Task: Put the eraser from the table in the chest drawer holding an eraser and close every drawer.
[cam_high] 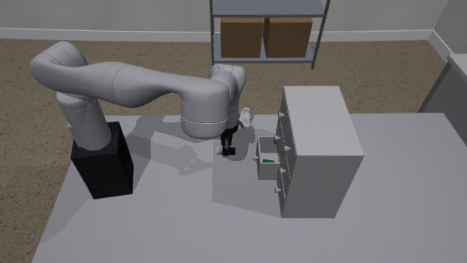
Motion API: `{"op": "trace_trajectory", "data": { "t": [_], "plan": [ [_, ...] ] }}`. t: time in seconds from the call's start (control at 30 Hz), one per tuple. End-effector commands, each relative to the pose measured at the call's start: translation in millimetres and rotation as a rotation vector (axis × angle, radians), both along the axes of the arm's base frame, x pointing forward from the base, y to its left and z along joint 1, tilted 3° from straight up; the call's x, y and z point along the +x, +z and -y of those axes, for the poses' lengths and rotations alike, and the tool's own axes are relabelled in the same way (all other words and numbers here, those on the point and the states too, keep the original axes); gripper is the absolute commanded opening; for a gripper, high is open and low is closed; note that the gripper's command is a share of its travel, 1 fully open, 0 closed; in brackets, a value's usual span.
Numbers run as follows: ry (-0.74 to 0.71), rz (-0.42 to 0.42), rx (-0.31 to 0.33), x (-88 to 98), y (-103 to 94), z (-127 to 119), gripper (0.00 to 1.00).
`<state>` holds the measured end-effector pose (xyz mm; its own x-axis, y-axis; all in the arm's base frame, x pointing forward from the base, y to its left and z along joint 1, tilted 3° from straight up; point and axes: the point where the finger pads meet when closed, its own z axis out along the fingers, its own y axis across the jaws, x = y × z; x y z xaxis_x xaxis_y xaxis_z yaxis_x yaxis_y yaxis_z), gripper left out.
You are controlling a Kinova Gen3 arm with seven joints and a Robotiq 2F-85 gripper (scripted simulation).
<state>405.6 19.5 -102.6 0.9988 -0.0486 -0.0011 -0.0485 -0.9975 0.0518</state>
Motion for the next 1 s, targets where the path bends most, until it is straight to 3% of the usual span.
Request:
{"op": "trace_trajectory", "data": {
  "t": [0.0, 0.17, 0.97],
  "plan": [
    [-0.001, 0.01, -0.005, 3.5, 8.5, 3, 0.19],
    [-0.001, 0.01, -0.005, 3.3, 19.2, 2, 0.19],
    [-0.001, 0.014, -0.006, 3.4, 19.5, 2, 0.19]
  ]
}}
